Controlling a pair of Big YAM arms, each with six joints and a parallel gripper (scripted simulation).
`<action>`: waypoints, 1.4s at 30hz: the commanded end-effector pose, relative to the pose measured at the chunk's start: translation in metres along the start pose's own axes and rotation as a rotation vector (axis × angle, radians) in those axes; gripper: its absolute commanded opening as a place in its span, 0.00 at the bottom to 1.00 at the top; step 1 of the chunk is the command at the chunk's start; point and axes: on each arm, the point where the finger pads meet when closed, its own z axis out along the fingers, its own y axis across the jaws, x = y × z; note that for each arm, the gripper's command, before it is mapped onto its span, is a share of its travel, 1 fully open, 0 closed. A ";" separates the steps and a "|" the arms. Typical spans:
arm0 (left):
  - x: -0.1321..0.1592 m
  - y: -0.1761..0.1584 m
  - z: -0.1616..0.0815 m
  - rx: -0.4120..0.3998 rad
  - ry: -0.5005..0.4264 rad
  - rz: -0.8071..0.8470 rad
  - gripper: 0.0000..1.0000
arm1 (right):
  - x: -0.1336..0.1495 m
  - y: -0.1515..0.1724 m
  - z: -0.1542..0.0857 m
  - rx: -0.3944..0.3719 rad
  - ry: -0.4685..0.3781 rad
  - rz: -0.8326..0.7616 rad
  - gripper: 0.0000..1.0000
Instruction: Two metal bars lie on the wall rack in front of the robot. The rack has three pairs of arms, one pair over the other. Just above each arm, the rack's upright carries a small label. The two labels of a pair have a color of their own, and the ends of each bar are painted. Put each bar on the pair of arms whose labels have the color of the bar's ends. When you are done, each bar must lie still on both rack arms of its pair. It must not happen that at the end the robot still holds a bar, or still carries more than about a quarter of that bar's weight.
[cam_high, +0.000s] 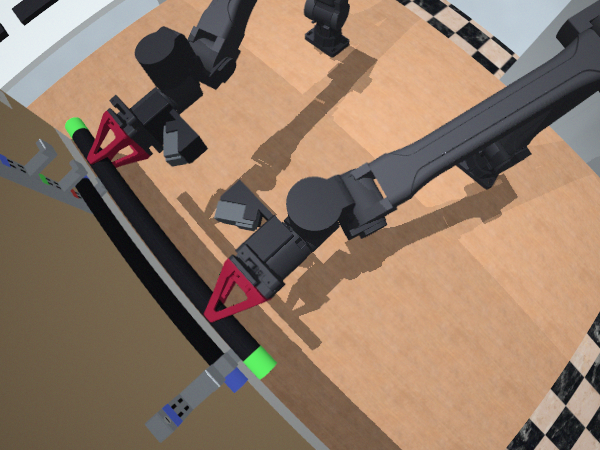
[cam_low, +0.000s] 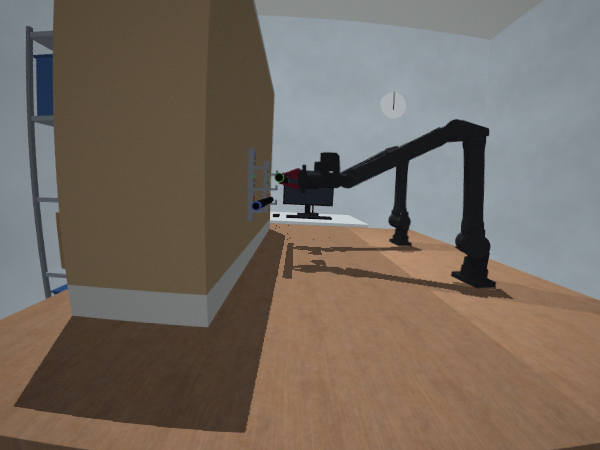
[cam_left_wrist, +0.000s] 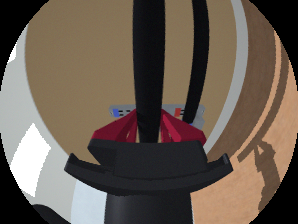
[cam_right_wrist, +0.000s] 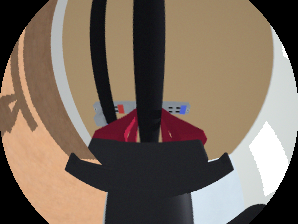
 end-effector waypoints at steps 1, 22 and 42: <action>0.007 0.043 0.014 -0.067 0.015 -0.031 0.00 | 0.007 -0.047 0.015 0.076 0.012 0.026 0.00; 0.007 0.045 0.023 -0.067 0.015 -0.031 0.00 | 0.007 -0.049 0.025 0.076 0.012 0.026 0.00; 0.007 0.044 0.029 -0.067 0.015 -0.031 0.00 | 0.007 -0.048 0.031 0.076 0.012 0.026 0.00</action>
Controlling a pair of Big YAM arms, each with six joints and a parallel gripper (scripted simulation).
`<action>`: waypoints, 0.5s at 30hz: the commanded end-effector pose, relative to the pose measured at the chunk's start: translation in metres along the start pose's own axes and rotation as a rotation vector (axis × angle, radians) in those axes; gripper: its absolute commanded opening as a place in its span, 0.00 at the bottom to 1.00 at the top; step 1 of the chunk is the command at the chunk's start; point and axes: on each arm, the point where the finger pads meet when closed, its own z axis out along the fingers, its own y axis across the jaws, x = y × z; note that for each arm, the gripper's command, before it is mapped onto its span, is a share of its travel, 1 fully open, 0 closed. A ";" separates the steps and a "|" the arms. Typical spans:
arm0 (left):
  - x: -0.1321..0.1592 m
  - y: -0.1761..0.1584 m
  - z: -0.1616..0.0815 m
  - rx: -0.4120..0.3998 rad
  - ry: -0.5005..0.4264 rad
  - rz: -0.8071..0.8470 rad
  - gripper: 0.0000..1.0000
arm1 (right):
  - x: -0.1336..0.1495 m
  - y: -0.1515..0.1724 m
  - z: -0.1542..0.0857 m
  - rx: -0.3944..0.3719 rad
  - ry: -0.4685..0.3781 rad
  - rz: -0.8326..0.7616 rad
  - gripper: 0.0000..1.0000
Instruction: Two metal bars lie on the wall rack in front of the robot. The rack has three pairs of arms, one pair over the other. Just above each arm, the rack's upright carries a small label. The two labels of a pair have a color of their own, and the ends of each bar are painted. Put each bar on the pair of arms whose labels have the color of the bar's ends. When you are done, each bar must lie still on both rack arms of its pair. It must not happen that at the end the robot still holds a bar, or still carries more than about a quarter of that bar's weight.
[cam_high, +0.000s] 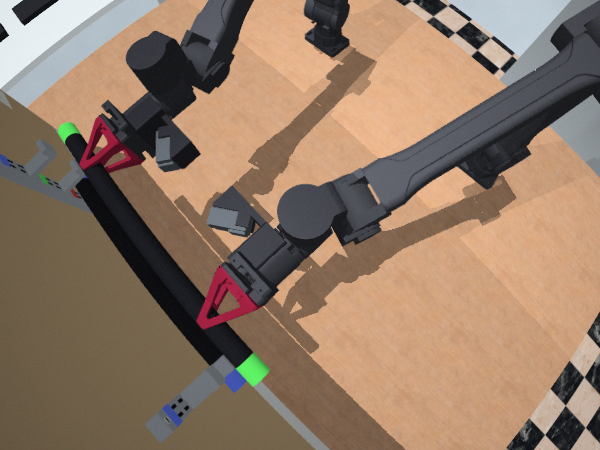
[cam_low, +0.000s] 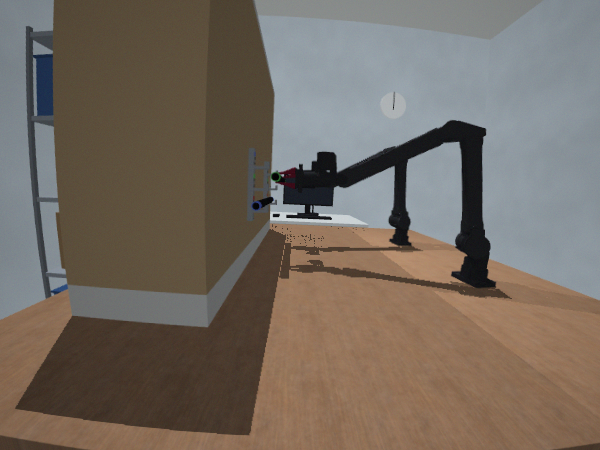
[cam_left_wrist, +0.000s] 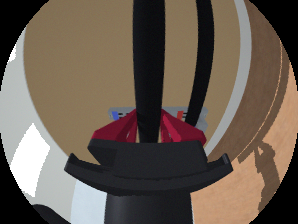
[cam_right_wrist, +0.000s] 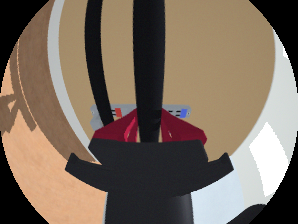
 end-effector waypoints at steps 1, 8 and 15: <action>0.006 0.041 0.017 -0.064 0.013 -0.030 0.00 | 0.007 -0.046 0.019 0.075 0.013 0.026 0.00; 0.006 0.042 0.024 -0.064 0.013 -0.030 0.00 | 0.008 -0.046 0.026 0.075 0.013 0.026 0.00; 0.006 0.042 0.029 -0.064 0.013 -0.030 0.00 | 0.008 -0.046 0.031 0.075 0.013 0.026 0.00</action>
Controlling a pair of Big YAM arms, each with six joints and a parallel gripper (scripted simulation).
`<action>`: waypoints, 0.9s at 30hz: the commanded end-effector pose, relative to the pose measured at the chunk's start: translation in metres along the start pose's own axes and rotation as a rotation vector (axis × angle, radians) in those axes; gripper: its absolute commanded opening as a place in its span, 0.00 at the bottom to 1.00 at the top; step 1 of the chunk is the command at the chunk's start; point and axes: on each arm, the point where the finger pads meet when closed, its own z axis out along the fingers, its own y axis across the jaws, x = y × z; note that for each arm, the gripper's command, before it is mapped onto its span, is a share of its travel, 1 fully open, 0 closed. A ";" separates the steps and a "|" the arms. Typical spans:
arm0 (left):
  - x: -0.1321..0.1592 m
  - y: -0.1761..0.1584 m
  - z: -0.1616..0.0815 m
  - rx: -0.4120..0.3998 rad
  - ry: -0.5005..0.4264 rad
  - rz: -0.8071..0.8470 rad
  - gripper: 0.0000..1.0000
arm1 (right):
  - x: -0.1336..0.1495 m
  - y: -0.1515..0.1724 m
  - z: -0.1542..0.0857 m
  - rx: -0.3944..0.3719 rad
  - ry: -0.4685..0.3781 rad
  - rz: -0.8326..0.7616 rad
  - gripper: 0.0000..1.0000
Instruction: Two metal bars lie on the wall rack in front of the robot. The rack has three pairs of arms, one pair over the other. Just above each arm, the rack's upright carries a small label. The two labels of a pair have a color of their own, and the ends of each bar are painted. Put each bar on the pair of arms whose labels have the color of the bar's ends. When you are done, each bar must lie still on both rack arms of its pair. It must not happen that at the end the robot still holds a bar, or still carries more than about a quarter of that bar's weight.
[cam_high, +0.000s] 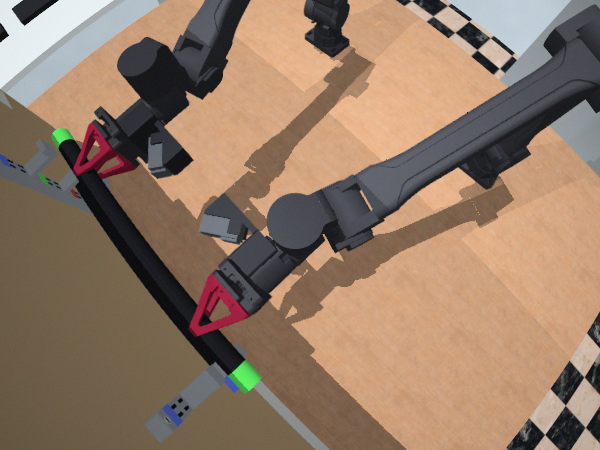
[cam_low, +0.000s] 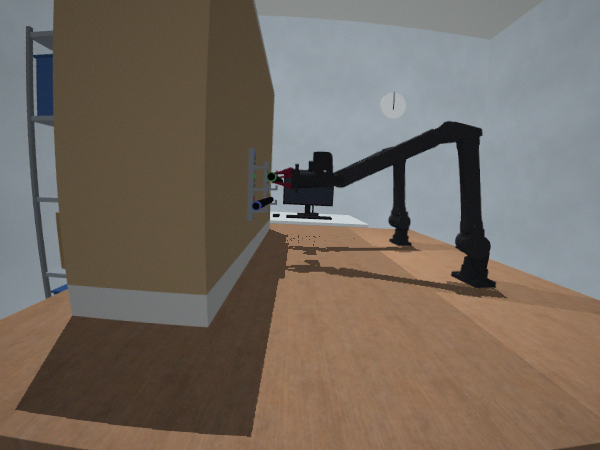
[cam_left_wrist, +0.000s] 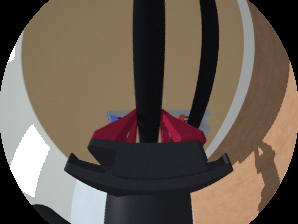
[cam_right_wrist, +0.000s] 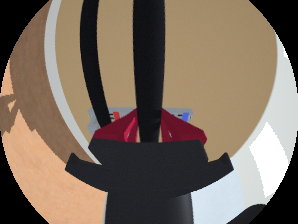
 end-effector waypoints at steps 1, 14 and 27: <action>0.006 0.042 0.016 -0.064 0.012 -0.030 0.00 | 0.008 -0.046 0.017 0.075 0.013 0.026 0.00; 0.006 0.042 0.028 -0.064 0.012 -0.030 0.00 | 0.008 -0.047 0.029 0.075 0.013 0.026 0.00; 0.006 0.042 0.038 -0.064 0.012 -0.030 0.00 | 0.008 -0.047 0.040 0.075 0.013 0.026 0.00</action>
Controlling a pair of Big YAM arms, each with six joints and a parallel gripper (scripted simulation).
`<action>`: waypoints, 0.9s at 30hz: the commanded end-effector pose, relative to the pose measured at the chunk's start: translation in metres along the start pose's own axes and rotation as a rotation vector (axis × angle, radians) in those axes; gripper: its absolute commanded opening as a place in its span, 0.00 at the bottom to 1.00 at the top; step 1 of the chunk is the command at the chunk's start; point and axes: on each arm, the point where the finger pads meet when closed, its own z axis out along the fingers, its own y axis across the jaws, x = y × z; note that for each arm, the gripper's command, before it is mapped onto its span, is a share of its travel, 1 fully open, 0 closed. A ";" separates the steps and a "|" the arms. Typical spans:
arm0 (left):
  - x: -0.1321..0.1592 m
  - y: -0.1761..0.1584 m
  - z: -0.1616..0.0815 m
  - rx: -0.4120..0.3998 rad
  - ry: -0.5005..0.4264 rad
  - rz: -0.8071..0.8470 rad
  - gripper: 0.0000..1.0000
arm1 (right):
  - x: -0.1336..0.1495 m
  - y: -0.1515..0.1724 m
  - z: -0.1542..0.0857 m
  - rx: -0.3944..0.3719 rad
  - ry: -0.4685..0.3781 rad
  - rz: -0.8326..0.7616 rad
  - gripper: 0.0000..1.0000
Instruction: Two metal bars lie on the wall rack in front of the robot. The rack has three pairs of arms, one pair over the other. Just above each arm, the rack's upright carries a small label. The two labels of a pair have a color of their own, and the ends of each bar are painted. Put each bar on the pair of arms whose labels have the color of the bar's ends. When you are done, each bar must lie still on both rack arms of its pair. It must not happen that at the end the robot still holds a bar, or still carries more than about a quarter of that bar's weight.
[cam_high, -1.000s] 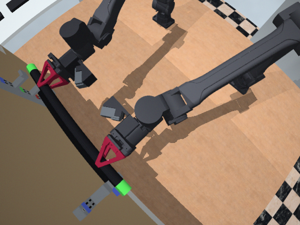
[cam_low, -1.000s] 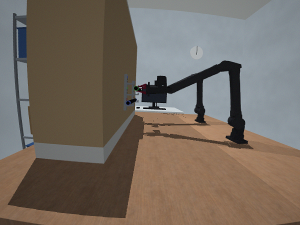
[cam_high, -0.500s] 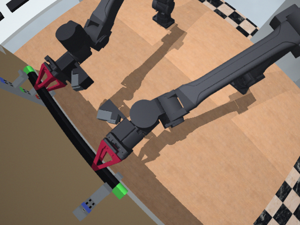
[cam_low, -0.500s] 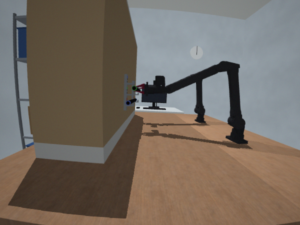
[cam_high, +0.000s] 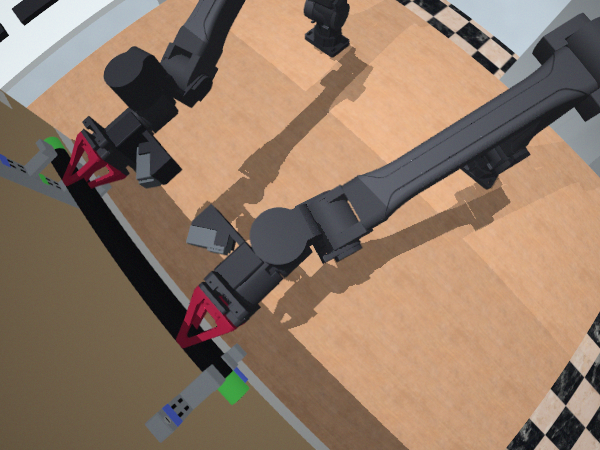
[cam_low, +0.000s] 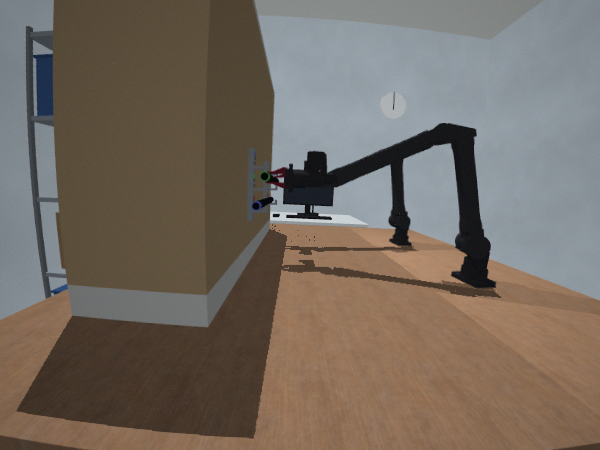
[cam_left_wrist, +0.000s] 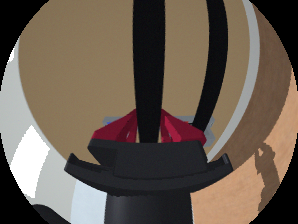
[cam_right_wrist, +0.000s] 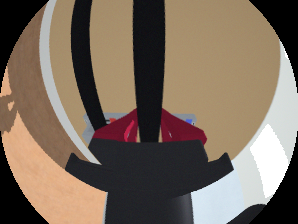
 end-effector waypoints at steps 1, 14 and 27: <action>0.006 0.042 0.017 -0.064 0.012 -0.029 0.00 | 0.007 -0.047 0.018 0.076 0.012 0.026 0.00; 0.006 0.042 0.027 -0.064 0.012 -0.029 0.00 | 0.008 -0.047 0.029 0.076 0.012 0.026 0.00; 0.006 0.041 0.035 -0.064 0.012 -0.029 0.00 | 0.008 -0.046 0.036 0.076 0.012 0.026 0.00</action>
